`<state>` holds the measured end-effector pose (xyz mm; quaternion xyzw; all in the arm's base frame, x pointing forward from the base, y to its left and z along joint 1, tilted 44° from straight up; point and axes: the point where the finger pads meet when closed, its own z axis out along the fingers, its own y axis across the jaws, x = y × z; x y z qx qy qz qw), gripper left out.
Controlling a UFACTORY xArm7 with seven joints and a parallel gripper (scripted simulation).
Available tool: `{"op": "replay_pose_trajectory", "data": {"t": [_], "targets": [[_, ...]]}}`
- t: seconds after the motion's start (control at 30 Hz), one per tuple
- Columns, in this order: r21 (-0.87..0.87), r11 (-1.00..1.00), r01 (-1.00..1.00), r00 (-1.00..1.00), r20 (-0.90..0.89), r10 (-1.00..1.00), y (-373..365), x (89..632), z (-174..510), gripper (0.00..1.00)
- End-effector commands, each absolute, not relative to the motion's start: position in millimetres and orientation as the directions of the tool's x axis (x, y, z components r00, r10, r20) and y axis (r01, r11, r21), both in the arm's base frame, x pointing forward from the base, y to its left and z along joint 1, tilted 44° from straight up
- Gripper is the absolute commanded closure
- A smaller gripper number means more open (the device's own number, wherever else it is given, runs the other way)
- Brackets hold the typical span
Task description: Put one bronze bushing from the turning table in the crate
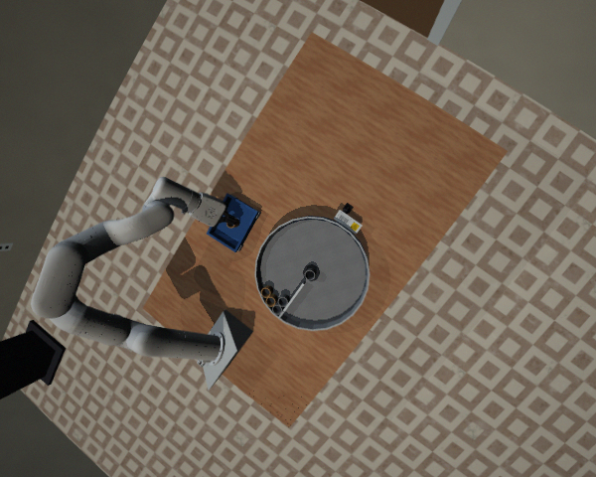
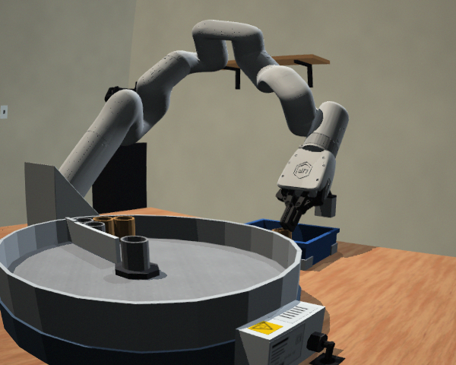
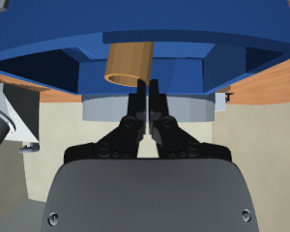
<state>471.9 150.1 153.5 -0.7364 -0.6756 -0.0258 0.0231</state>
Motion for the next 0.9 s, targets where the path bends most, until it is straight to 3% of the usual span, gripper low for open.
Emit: {"op": "replay_pose_trajectory", "data": {"t": [0.0, 0.87], "targets": [[0.004, -0.089, 0.996, 0.089, 0.071, 0.994, 149.6, 473.4, 154.1, 1.0], [0.004, -0.089, 0.996, 0.089, 0.071, 0.994, 152.0, 473.7, 151.6, 1.0]]}}
